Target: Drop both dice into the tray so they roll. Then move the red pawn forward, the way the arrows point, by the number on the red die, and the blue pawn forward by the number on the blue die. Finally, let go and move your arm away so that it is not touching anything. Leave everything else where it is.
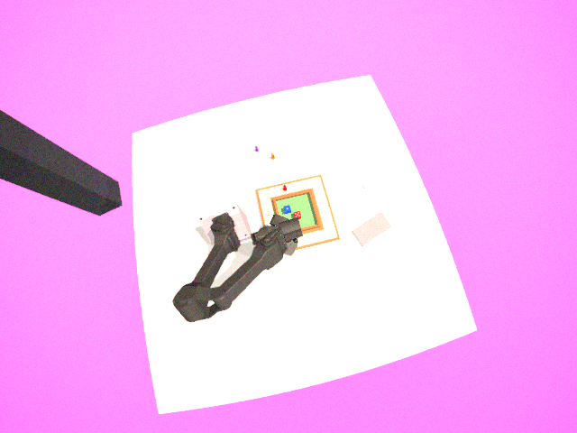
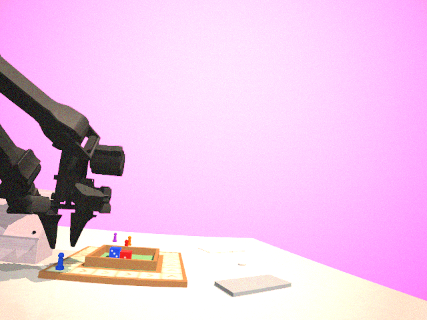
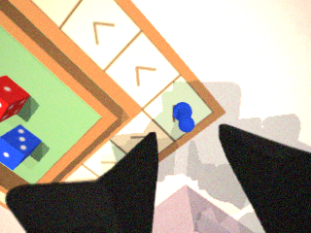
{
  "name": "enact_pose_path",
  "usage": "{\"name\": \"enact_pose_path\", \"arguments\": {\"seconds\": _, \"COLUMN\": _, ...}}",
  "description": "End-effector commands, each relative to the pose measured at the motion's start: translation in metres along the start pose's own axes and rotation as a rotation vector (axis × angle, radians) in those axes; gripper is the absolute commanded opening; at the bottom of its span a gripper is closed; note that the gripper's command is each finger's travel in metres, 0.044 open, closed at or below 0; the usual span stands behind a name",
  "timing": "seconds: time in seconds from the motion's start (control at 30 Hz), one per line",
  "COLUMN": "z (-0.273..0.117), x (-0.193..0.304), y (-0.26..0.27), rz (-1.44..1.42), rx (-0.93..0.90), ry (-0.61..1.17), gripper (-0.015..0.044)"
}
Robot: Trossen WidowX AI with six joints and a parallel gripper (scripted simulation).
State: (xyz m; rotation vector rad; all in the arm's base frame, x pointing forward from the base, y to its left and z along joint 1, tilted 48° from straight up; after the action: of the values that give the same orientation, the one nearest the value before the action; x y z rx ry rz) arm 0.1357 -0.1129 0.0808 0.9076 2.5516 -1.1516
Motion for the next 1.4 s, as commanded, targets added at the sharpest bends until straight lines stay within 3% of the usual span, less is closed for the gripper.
{"name": "enact_pose_path", "arguments": {"seconds": 0.0, "z": 0.008, "x": 0.001, "y": 0.000, "rz": -0.007, "rx": 0.003, "ry": 0.002, "gripper": 0.0200}}
{"name": "enact_pose_path", "arguments": {"seconds": 0.63, "z": 0.035, "x": 0.001, "y": -0.002, "rz": -0.007, "rx": 0.009, "ry": -0.002, "gripper": 0.0200}}
{"name": "enact_pose_path", "arguments": {"seconds": 0.83, "z": 0.035, "x": 0.001, "y": -0.002, "rz": -0.007, "rx": 0.009, "ry": -0.002, "gripper": 0.0043}}
{"name": "enact_pose_path", "arguments": {"seconds": 1.03, "z": 0.035, "x": 0.001, "y": -0.002, "rz": -0.007, "rx": 0.009, "ry": -0.002, "gripper": 0.0003}}
{"name": "enact_pose_path", "arguments": {"seconds": 1.37, "z": 0.018, "x": -0.003, "y": 0.006, "rz": -0.005, "rx": -0.019, "ry": 0.005, "gripper": 0.0000}}
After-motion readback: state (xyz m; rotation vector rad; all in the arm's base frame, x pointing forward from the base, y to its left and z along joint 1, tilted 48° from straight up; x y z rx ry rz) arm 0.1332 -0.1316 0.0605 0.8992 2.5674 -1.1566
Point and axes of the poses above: the point midway between the two fingers, 35 mm back from their tips, its own z axis out along the fingers, its own y axis across the jaws, x = y × z, the point moved 2 cm from there along -z, back along the fingers, and after that the axes turned 8 degrees about -z, right-handed, at the moved point
